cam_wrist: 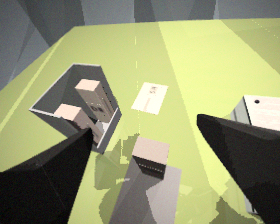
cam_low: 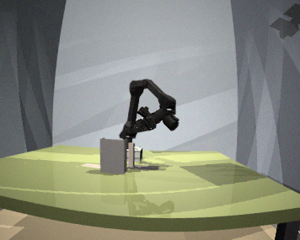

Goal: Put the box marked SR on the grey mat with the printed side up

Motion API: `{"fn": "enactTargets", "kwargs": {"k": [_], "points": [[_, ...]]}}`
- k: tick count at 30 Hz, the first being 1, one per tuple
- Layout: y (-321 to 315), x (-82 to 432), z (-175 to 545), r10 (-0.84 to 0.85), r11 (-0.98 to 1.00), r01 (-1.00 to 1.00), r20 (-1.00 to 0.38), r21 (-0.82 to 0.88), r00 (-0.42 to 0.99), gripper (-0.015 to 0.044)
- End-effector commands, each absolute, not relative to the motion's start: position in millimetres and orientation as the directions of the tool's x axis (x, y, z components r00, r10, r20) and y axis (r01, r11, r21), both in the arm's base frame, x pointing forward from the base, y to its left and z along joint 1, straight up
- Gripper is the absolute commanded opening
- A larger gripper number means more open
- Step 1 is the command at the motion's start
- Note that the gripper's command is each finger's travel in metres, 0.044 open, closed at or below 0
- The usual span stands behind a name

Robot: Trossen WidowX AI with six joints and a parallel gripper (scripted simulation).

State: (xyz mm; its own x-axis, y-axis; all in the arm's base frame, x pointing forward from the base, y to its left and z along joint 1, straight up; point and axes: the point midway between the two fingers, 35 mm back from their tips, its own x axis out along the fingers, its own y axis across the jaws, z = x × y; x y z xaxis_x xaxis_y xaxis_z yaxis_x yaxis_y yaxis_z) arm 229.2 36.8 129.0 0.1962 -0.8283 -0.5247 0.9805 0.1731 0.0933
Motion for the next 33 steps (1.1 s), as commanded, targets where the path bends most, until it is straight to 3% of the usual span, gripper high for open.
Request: {"fn": "enactTargets", "kwargs": {"k": [1, 33], "points": [[36.7, 230.3, 128.7, -0.833, 0.094, 0.989, -0.534, 0.116, 0.142, 0.044], [77.0, 236.2, 78.7, -0.868, 0.05, 0.994, -0.488, 0.098, 0.091, 0.044]]}}
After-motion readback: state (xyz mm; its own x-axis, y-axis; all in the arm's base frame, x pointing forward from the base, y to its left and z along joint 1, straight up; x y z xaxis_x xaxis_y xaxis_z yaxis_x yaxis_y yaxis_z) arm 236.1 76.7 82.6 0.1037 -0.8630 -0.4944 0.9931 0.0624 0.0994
